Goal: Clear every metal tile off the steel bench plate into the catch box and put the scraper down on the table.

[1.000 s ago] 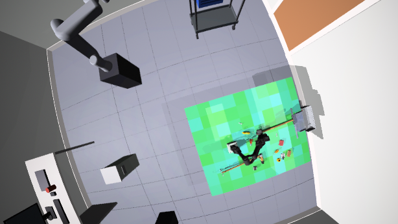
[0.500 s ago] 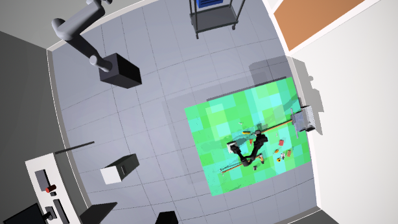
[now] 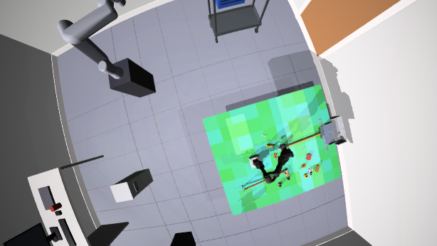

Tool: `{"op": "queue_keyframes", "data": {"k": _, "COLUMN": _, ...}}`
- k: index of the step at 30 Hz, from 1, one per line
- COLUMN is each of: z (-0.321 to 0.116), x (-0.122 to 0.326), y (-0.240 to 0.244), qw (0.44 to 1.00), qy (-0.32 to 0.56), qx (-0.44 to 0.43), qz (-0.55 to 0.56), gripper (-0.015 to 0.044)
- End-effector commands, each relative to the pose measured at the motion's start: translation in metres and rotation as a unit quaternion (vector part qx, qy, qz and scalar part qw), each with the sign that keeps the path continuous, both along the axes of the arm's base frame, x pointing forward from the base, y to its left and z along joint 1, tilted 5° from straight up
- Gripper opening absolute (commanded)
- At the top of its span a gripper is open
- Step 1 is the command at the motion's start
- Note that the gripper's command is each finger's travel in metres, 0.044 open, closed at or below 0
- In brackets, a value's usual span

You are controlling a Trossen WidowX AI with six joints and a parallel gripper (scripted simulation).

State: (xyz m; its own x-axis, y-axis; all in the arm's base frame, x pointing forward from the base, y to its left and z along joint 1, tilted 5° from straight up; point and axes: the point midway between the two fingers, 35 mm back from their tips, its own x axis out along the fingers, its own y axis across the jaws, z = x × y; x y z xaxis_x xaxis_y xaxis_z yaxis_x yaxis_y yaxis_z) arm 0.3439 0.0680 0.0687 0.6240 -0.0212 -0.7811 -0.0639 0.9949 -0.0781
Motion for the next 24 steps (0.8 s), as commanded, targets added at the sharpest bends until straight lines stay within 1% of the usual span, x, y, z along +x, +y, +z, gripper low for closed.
{"op": "queue_keyframes", "data": {"k": 1, "z": 0.003, "x": 0.000, "y": -0.006, "qw": 1.000, "qy": -0.005, "qx": 0.000, "qz": -0.001, "gripper": 0.0000}}
{"op": "queue_keyframes", "data": {"k": 24, "z": 0.002, "x": -0.004, "y": -0.033, "qw": 1.000, "qy": -0.005, "qx": -0.001, "qz": -0.004, "gripper": 0.0000}}
